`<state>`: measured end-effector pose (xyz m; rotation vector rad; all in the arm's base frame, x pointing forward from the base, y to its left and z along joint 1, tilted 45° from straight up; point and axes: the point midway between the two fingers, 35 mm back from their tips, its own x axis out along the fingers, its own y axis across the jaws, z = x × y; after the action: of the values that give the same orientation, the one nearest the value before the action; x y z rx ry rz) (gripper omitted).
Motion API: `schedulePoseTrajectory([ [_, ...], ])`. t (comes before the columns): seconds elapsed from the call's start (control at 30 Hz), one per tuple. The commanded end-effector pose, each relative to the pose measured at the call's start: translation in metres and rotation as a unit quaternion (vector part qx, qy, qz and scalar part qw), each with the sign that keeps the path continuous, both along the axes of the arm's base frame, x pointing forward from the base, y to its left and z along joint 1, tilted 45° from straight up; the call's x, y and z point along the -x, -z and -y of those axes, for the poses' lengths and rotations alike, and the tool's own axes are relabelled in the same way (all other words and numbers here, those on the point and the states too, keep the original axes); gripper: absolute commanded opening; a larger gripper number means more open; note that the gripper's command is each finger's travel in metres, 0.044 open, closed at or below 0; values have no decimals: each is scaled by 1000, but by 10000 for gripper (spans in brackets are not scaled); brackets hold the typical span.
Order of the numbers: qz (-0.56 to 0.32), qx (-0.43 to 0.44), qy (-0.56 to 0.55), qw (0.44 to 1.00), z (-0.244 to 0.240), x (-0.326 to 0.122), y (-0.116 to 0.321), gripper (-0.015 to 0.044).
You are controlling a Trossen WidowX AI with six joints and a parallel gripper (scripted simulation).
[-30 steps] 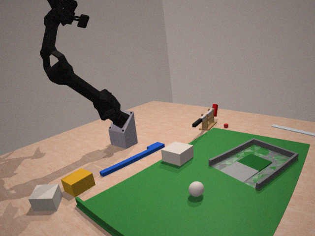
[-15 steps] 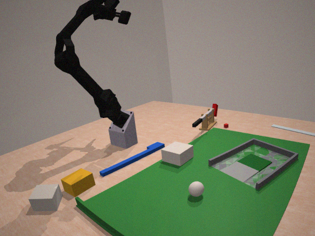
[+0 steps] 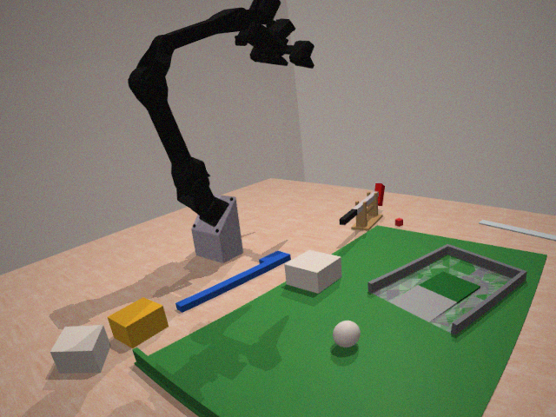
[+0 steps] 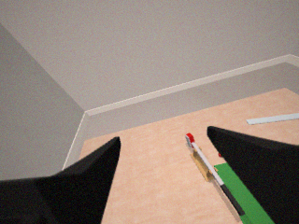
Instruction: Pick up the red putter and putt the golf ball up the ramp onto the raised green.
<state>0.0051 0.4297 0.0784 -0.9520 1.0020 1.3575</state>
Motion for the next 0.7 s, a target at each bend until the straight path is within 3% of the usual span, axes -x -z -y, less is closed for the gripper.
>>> schedulePoseTrajectory([
  [0.0, 46, 61, -10, 997, 18, -52, 43, 440],
  [0.37, 89, 272, -82, 954, 127, -174, 152, 440],
  [0.57, 48, 384, -143, 911, 211, -208, 197, 440],
  [0.67, 41, 395, -151, 905, 221, -210, 201, 440],
])
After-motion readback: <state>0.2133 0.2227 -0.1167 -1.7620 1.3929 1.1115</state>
